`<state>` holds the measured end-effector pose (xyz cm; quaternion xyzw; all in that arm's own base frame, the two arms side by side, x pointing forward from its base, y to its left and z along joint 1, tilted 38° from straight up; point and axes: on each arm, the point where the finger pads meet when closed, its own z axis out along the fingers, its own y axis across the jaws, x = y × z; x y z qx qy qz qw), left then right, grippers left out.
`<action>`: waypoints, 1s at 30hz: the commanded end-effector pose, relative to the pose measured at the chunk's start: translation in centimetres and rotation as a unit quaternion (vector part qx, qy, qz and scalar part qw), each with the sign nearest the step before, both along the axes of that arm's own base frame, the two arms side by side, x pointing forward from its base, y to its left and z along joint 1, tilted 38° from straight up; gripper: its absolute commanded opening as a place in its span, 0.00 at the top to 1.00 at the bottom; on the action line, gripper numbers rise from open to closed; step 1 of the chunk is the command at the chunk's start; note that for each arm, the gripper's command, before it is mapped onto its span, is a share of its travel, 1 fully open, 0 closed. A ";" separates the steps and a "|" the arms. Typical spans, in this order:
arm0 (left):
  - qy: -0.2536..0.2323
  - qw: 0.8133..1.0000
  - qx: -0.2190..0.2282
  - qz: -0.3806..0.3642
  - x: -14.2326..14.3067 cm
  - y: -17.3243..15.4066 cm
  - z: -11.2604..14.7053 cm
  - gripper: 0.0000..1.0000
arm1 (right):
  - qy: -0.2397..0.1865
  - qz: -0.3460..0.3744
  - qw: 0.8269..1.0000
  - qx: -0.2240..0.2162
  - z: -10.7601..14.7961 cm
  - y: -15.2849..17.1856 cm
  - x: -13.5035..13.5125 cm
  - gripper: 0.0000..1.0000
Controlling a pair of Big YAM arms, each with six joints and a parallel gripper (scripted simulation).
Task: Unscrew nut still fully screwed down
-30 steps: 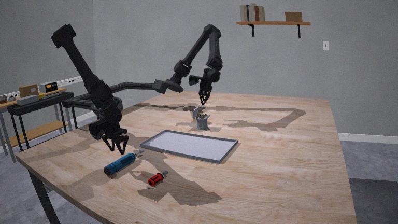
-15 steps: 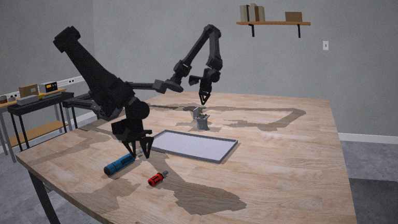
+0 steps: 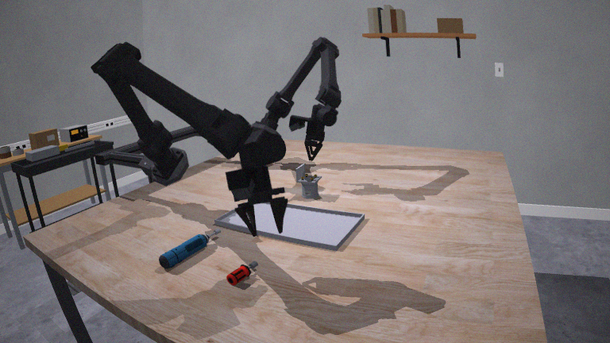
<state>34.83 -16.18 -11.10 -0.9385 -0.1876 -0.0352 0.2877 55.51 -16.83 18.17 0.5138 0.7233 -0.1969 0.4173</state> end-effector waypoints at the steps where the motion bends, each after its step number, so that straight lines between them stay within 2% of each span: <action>1: -0.010 1.000 -0.008 -0.005 0.8 -0.9 0.5 0.14 | -0.009 -0.004 1.000 -0.012 1.4 -1.8 1.2 0.35; 2: -0.010 1.000 -0.008 -0.005 0.8 -0.9 0.5 0.14 | -0.009 -0.004 1.000 -0.012 1.4 -1.8 1.2 0.35; 3: -0.010 1.000 -0.008 -0.005 0.8 -0.9 0.5 0.14 | -0.011 0.018 1.000 -0.018 1.4 0.9 2.7 0.35; 14: -0.010 1.000 -0.008 -0.005 0.8 -0.9 0.5 0.14 | -0.030 0.076 0.993 -0.080 1.3 9.8 12.1 0.35; 15: -0.010 1.000 -0.008 -0.005 0.8 -0.9 0.5 0.14 | -0.030 0.076 0.993 -0.080 1.3 9.8 12.1 0.35; 16: -0.010 1.000 -0.008 -0.005 0.8 -0.9 0.5 0.14 | -0.028 0.057 0.995 -0.080 1.3 7.2 11.8 0.35; 19: -0.010 1.000 -0.008 -0.005 0.8 -0.9 0.5 0.14 | -0.028 0.057 0.995 -0.080 1.2 7.2 11.8 0.35; 21: -0.010 1.000 -0.008 -0.005 0.8 -0.9 0.5 0.14 | -0.034 0.085 0.992 -0.090 0.9 11.9 13.3 0.35; 30: -0.010 1.000 -0.008 -0.005 0.8 -0.9 0.5 0.14 | -0.054 0.124 0.982 -0.133 -0.4 21.3 18.6 0.35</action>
